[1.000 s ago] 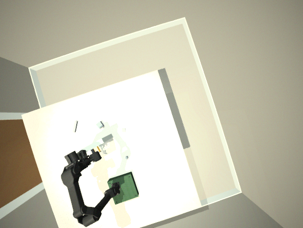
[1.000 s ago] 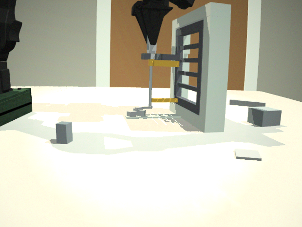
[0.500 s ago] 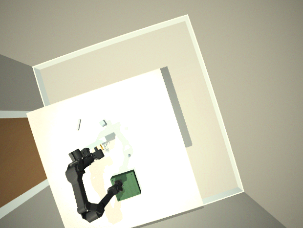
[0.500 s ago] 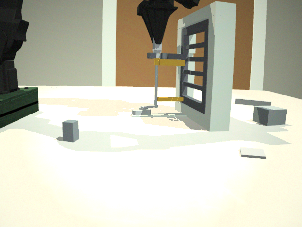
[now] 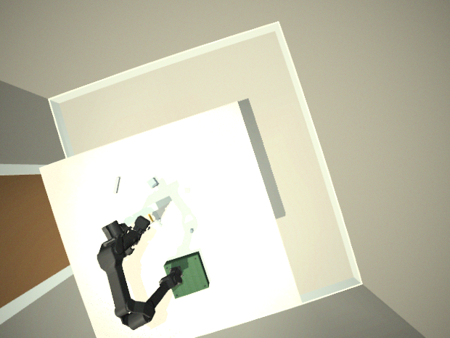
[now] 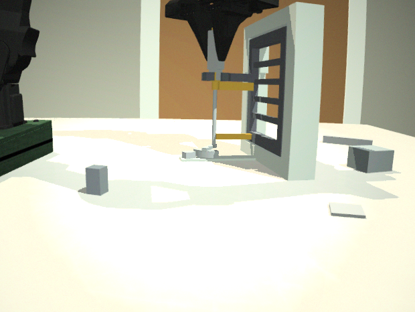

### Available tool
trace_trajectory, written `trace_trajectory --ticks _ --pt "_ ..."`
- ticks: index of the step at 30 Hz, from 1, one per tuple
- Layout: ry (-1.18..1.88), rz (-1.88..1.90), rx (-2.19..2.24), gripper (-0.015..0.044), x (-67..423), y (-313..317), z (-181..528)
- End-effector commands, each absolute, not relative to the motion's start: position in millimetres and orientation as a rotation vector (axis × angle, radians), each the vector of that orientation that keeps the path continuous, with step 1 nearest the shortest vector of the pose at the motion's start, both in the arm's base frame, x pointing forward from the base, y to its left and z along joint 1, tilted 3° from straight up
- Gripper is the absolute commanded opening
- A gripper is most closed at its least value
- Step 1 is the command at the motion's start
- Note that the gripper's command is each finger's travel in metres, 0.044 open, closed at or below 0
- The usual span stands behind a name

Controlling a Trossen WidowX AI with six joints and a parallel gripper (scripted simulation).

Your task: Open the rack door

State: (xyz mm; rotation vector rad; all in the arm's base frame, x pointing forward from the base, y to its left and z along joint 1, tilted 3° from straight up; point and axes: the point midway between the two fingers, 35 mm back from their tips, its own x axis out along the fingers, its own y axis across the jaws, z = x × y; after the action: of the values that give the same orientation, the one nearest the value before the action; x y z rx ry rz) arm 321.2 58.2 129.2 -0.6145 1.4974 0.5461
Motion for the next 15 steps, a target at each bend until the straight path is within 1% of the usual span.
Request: trace_trajectory --ticks 1,15 --pt "1.456 0.682 -0.751 0.0008 321.5 58.4 129.3" --pt "1.213 1.207 -1.272 0.0008 321.5 58.4 129.3"
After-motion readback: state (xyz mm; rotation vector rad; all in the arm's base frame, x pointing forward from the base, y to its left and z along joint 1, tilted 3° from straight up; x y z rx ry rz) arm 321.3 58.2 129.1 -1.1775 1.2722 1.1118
